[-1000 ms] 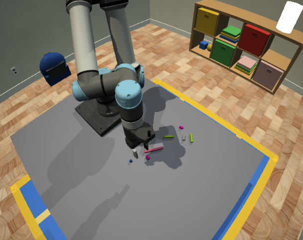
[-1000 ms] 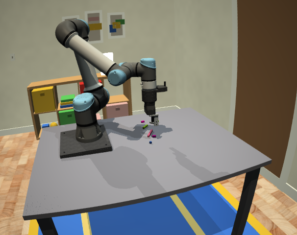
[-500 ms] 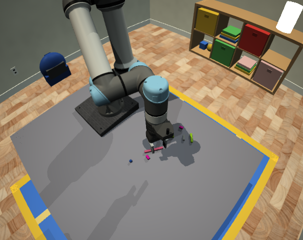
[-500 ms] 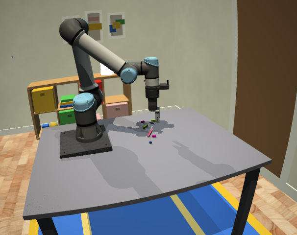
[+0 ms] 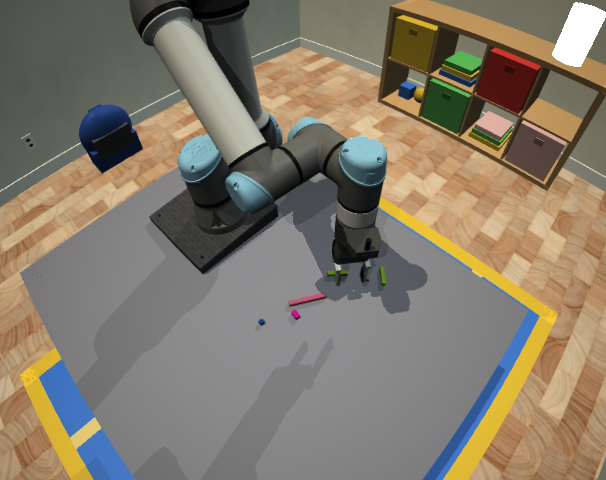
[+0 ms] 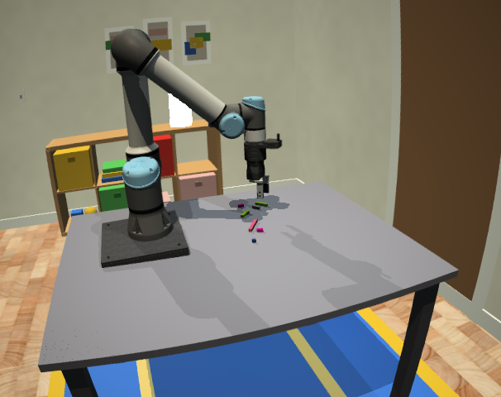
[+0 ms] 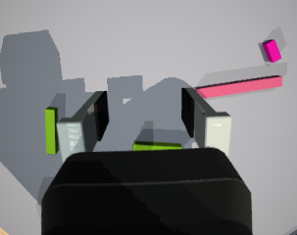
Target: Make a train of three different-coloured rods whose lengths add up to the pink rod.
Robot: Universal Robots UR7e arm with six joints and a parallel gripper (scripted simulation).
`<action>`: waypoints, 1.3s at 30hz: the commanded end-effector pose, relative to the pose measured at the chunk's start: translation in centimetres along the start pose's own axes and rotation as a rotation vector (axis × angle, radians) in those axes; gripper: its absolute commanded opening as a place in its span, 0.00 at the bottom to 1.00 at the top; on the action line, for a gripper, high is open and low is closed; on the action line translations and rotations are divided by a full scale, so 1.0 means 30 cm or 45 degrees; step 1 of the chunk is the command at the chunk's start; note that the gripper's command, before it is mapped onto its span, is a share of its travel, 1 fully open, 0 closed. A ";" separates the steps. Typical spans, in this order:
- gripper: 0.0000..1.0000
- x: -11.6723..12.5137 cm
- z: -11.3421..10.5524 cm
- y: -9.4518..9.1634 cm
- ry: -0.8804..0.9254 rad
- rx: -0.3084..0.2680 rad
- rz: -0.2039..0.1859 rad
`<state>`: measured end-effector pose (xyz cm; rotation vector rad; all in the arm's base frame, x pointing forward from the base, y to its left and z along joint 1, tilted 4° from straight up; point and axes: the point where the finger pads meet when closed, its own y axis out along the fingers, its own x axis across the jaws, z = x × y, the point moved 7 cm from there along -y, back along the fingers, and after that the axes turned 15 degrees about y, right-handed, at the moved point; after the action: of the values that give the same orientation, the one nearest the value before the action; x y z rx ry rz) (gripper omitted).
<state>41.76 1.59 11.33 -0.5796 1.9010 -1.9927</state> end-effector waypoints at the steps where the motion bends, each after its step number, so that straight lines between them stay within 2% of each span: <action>1: 1.00 -0.045 -0.053 0.007 0.090 0.002 0.000; 13: 1.00 -0.133 -0.189 0.030 0.286 0.005 -0.003; 29: 1.00 -0.153 -0.227 0.036 0.336 0.006 -0.004; 30: 0.54 -0.153 -0.227 0.036 0.336 0.006 -0.004; 39: 0.54 -0.153 -0.227 0.036 0.336 0.006 -0.004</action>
<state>42.24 9.70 9.70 -0.3326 2.0430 -2.1656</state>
